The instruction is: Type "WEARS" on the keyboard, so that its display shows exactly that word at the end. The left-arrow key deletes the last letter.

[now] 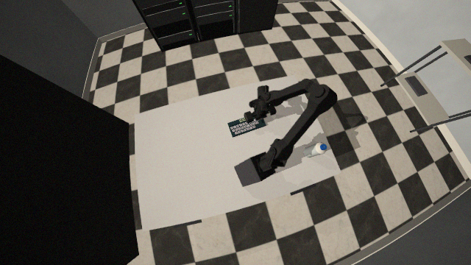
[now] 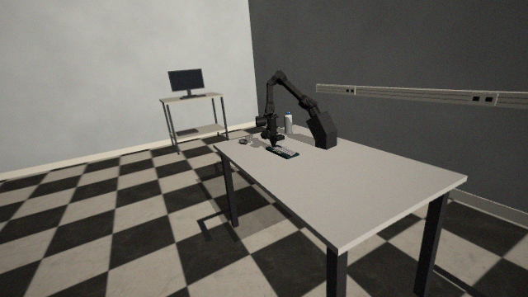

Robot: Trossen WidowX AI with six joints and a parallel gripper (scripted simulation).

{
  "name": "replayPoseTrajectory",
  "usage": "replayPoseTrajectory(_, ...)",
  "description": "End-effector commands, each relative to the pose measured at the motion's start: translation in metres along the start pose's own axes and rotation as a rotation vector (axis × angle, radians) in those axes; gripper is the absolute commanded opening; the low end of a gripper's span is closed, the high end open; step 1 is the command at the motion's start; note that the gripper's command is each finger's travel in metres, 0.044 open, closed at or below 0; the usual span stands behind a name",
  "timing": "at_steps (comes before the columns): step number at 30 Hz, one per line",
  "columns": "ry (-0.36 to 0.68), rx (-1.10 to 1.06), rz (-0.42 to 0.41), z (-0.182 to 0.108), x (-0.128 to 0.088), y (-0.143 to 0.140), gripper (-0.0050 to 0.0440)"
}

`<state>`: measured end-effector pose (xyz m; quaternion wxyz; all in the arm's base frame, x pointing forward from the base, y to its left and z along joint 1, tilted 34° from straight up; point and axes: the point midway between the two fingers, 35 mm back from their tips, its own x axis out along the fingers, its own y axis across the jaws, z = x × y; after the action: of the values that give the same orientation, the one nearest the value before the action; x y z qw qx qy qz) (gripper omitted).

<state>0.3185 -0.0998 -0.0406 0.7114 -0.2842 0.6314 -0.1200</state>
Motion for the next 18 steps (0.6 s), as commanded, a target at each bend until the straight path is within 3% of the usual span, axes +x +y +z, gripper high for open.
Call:
replayPoseTrajectory(1, -0.011, 0.006, -0.003, 0.0025, -0.0023, -0.0025, -0.005)
replayPoseTrajectory(18, 0.001, -0.001, 0.003, -0.001, 0.0027, 0.0002, -0.005)
